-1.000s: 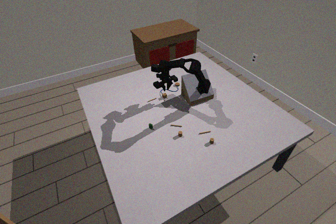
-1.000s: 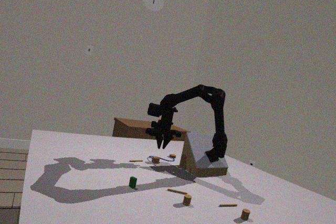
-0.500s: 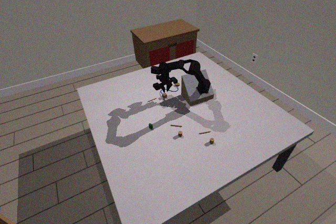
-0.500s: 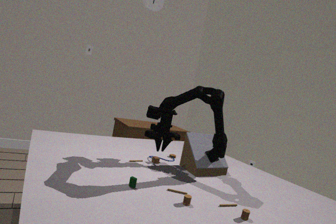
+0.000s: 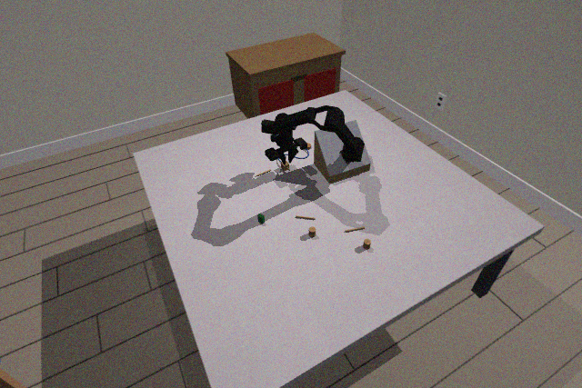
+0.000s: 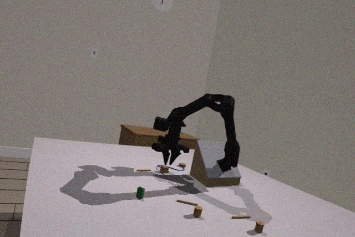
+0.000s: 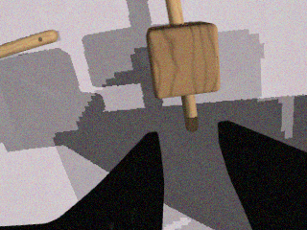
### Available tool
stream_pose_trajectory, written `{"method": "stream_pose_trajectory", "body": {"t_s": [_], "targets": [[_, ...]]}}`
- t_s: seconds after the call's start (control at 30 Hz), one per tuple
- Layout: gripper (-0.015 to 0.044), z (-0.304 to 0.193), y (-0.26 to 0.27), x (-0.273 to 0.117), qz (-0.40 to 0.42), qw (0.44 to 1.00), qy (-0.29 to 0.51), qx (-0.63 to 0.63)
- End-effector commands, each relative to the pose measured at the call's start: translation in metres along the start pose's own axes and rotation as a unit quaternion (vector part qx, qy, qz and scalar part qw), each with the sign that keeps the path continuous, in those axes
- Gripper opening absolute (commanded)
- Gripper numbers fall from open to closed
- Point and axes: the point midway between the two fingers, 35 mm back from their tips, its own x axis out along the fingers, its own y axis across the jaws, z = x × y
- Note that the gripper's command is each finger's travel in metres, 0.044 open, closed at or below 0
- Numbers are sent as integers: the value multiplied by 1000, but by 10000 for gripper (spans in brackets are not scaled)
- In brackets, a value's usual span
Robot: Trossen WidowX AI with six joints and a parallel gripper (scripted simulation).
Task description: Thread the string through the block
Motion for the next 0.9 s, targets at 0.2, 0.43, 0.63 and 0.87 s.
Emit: {"method": "stream_pose_trajectory", "body": {"t_s": [0.2, 0.43, 0.63, 0.87], "targets": [[120, -1, -2, 18, -1, 1000, 4, 4], [120, -2, -2, 29, 0, 1000, 5, 4], [120, -3, -3, 39, 0, 1000, 5, 3], [120, -3, -4, 41, 0, 1000, 6, 3]]}}
